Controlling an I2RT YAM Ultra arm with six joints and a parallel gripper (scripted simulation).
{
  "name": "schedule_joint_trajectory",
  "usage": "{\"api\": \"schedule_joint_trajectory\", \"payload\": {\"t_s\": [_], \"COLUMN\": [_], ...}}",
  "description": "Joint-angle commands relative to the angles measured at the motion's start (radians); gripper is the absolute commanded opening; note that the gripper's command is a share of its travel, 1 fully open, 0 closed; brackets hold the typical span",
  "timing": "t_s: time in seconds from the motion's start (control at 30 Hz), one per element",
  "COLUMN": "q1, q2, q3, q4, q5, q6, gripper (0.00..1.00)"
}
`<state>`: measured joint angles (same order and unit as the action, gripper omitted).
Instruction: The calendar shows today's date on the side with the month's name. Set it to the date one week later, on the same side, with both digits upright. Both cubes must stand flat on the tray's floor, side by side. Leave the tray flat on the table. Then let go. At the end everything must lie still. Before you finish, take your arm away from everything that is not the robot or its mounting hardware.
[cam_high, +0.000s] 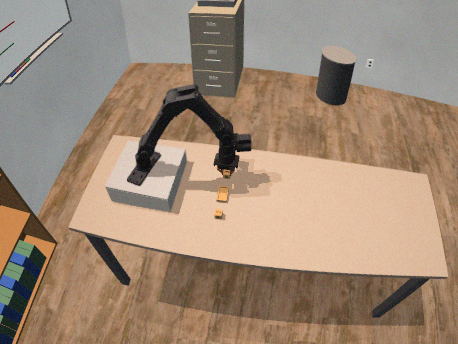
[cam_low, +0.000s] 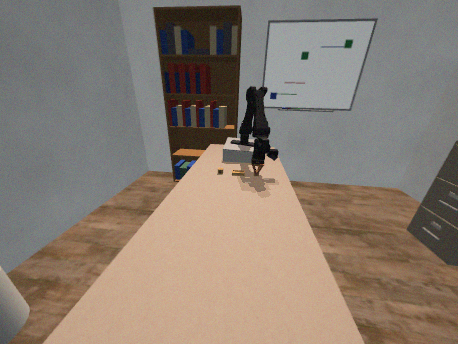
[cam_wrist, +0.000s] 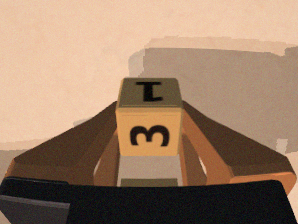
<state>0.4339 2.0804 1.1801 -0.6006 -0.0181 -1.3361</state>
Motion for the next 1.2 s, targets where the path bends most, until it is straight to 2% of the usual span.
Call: {"api": "schedule_joint_trajectory", "payload": {"t_s": [0.0,0.67,0.9,0.97,1.17], "q1": [0.001,0.0,-0.002,-0.002,-0.004], "q2": [-0.007,-0.015,-0.106,-0.106,-0.184], "q3": [0.002,0.005,0.05,0.05,0.125], "q4": [0.001,-0.011,-0.146,-0.146,-0.299], "q5": [-0.002,-0.002,-0.002,-0.002,-0.002], "q6": [0.001,0.0,-0.002,-0.002,-0.004], "gripper": [0.26,0.26,0.26,0.26,0.26]}}
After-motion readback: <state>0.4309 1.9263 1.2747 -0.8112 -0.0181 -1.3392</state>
